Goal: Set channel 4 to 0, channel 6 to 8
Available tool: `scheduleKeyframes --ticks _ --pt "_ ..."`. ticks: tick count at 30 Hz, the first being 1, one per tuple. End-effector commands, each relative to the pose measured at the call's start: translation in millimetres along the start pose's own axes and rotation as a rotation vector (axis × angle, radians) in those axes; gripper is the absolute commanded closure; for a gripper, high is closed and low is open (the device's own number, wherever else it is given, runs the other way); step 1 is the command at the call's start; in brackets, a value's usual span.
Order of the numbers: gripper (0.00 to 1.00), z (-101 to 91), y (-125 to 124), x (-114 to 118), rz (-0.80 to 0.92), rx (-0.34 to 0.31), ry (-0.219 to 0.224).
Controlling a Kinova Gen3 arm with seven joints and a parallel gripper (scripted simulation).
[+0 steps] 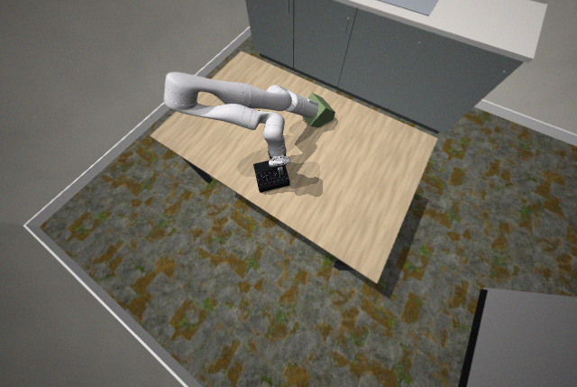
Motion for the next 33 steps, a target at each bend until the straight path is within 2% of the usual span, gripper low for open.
scheduleKeyframes --ticks 1,19,33 --pt "1.0 0.0 -1.0 -0.4 0.0 -0.001 0.0" --pt "1.0 -0.6 -4.7 -0.7 0.0 0.0 0.0" --pt "1.0 -10.0 -4.7 -0.7 -0.001 -0.001 0.0"
Point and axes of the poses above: the point where the finger pads meet when closed, its own z axis out along the fingers, its own x axis across the jaws, y = z × x, the point moved 6 cm from there along -z, back along the fingers, and after that the axes turned 5 degrees about z, right-handed, at the moved point
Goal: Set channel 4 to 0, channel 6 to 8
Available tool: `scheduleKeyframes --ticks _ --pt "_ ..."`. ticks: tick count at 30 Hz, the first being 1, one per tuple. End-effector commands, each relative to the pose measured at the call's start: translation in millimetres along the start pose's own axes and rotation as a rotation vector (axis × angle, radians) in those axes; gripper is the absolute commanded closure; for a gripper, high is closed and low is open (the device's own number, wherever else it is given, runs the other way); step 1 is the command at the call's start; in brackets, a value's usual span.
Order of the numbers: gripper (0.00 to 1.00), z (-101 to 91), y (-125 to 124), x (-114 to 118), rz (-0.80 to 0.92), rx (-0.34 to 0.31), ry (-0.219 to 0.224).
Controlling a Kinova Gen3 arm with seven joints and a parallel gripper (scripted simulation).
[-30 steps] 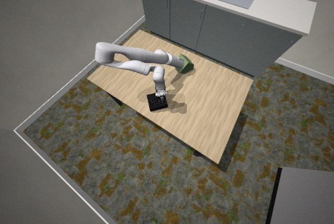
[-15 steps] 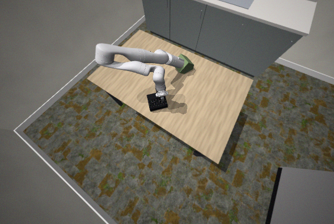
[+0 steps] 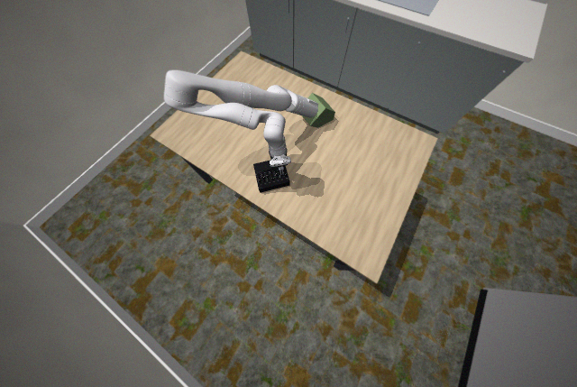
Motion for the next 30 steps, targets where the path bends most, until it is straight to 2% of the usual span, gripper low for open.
scheduleKeyframes --ticks 1,30 --pt "1.0 -3.7 -1 4 0.008 0.004 0.009" --pt "1.0 -28.2 -1 3 0.007 0.003 0.009"
Point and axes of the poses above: the point where the finger pads meet when closed, its own z axis out along the fingers, its own x axis across the jaws, y = z × x, the point moved 6 cm from there along -z, back along the fingers, and after that the axes turned 5 degrees about z, right-handed, at the moved point
